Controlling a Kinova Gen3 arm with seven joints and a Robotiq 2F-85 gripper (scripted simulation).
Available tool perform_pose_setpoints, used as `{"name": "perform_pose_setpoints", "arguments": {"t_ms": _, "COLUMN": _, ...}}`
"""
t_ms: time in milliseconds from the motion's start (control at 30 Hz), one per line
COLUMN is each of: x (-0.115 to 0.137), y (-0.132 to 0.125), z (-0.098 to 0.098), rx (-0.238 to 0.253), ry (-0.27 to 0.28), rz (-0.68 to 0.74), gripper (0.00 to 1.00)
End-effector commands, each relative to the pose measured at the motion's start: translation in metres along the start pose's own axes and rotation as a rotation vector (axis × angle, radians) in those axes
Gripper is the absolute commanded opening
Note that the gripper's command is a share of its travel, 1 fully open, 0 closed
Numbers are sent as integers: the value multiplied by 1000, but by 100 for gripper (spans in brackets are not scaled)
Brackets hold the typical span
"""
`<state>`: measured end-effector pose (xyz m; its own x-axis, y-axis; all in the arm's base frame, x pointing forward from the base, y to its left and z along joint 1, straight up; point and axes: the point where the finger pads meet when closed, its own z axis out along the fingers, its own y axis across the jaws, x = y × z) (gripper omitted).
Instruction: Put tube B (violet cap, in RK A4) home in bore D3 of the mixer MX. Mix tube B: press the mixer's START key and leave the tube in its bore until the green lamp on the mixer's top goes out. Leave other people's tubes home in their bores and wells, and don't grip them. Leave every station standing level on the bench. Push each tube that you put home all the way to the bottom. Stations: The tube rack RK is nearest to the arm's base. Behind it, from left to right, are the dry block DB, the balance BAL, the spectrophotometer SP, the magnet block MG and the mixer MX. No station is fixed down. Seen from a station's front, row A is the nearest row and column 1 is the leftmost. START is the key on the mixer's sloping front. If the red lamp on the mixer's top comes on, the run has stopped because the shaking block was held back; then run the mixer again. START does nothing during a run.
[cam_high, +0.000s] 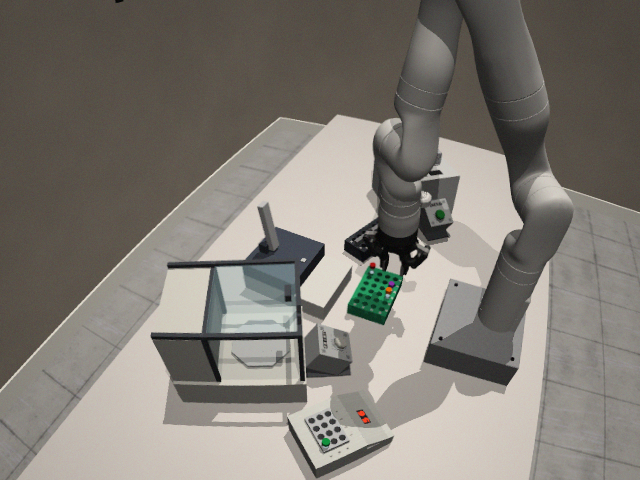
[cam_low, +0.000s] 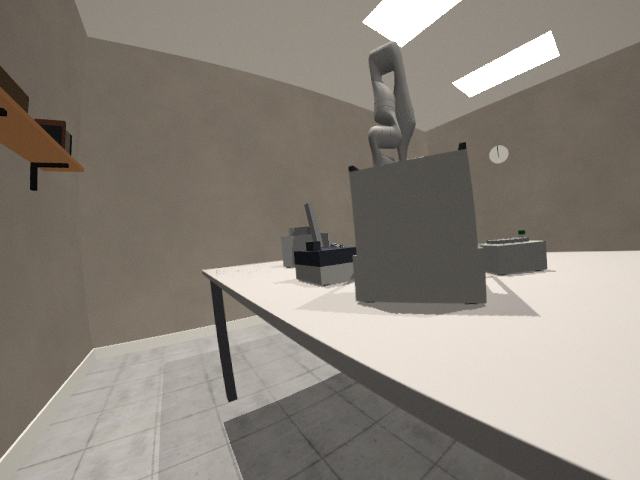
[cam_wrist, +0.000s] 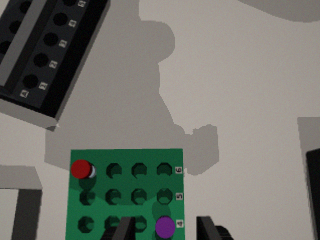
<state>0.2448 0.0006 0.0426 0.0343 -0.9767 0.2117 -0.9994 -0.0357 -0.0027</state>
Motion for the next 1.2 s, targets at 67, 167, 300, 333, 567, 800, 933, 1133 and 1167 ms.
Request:
{"name": "perform_pose_setpoints", "arguments": {"t_ms": 67, "x": -1, "y": 0, "z": 7, "rx": 2, "ry": 0, "rz": 0, "gripper": 42}}
{"name": "perform_pose_setpoints", "arguments": {"t_ms": 167, "x": -2, "y": 0, "z": 8, "rx": 2, "ry": 0, "rz": 0, "gripper": 42}}
{"name": "perform_pose_setpoints", "arguments": {"t_ms": 300, "x": -3, "y": 0, "z": 13, "rx": 2, "ry": 0, "rz": 0, "gripper": 42}}
{"name": "perform_pose_setpoints", "arguments": {"t_ms": 333, "x": -3, "y": 0, "z": 14, "rx": 2, "ry": 0, "rz": 0, "gripper": 42}}
{"name": "perform_pose_setpoints", "arguments": {"t_ms": 567, "x": -5, "y": 0, "z": 23, "rx": 1, "ry": 0, "rz": 0, "gripper": 42}}
{"name": "perform_pose_setpoints", "arguments": {"t_ms": 800, "x": -5, "y": 0, "z": 24, "rx": 2, "ry": 0, "rz": 0, "gripper": 42}}
{"name": "perform_pose_setpoints", "arguments": {"t_ms": 933, "x": -5, "y": 0, "z": 23, "rx": 2, "ry": 0, "rz": 0, "gripper": 42}}
{"name": "perform_pose_setpoints", "arguments": {"t_ms": 1133, "x": -5, "y": 0, "z": 23, "rx": 2, "ry": 0, "rz": 0, "gripper": 42}}
{"name": "perform_pose_setpoints", "arguments": {"t_ms": 1167, "x": -5, "y": 0, "z": 23, "rx": 2, "ry": 0, "rz": 0, "gripper": 42}}
